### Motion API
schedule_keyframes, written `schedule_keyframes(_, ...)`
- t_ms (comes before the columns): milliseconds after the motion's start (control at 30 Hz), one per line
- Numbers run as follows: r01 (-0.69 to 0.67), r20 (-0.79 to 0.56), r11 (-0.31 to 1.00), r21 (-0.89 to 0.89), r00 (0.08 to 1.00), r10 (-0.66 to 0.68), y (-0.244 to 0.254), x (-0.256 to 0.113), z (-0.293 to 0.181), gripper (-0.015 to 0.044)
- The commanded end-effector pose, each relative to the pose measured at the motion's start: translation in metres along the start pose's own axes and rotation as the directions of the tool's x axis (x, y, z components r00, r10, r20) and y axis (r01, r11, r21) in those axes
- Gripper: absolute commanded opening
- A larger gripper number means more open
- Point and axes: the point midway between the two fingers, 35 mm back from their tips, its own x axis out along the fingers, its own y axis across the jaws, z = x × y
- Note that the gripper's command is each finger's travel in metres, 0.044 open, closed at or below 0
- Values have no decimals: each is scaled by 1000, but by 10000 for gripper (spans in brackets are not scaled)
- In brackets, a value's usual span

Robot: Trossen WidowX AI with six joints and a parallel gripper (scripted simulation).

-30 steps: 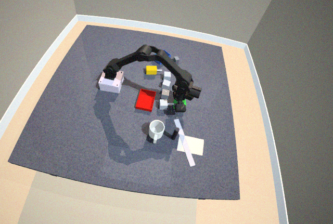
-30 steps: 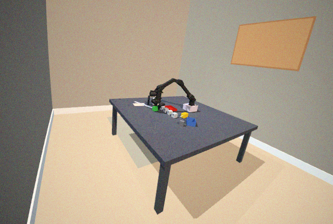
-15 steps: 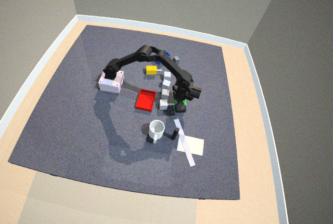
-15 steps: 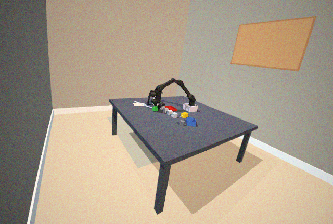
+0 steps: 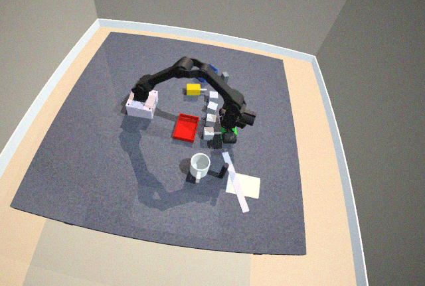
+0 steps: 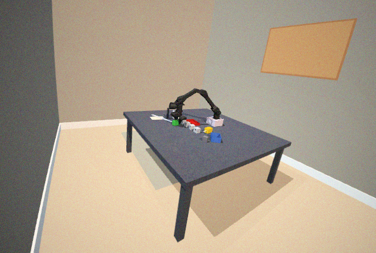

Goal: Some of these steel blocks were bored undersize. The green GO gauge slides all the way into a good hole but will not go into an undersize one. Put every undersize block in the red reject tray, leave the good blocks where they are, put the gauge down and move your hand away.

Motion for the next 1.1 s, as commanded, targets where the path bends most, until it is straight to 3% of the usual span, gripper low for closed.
schedule_keyframes(0, 1, 11, 1000, -4, 1000, 0, 0, -4, 0, 0)
schedule_keyframes(1067, 1, 10, 1000, -4, 1000, -1, 0, -4, -11, 0)
